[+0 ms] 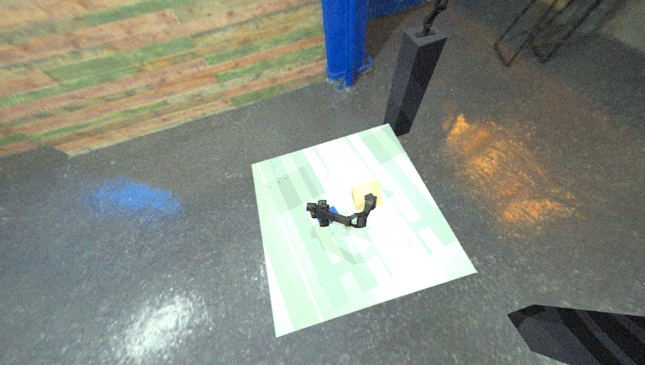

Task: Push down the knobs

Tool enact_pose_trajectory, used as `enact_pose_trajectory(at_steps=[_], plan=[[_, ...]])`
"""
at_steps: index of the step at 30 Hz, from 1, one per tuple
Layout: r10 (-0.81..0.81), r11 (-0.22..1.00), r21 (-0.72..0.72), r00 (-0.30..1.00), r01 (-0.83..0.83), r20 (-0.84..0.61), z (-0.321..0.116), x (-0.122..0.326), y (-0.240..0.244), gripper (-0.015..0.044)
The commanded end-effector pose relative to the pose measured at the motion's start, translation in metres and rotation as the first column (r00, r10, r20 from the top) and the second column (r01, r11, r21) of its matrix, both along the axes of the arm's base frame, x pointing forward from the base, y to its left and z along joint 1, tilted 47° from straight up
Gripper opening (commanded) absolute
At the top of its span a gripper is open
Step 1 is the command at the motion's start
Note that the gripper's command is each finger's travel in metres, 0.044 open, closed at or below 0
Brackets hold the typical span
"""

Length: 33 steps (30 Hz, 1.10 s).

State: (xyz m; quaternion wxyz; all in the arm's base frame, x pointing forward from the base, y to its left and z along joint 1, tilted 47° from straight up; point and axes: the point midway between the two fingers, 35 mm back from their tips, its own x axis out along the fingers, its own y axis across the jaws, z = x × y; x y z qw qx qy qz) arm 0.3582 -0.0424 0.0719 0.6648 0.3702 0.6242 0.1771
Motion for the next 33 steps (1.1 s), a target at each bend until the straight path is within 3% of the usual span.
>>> enact_pose_trajectory(at_steps=[1,19,28,33], plan=[[0.038,0.999,0.011,0.999,-0.038,-0.007,-0.005,0.003,0.008,0.0],[0.038,0.999,0.011,0.999,-0.038,-0.008,0.015,-0.001,-0.012,0.0],[0.032,0.999,0.014,0.999,-0.032,-0.013,0.011,-0.003,-0.009,0.0236],[0.02,1.0,-0.007,1.0,-0.02,-0.018,0.009,-0.064,-0.031,0.0368]])
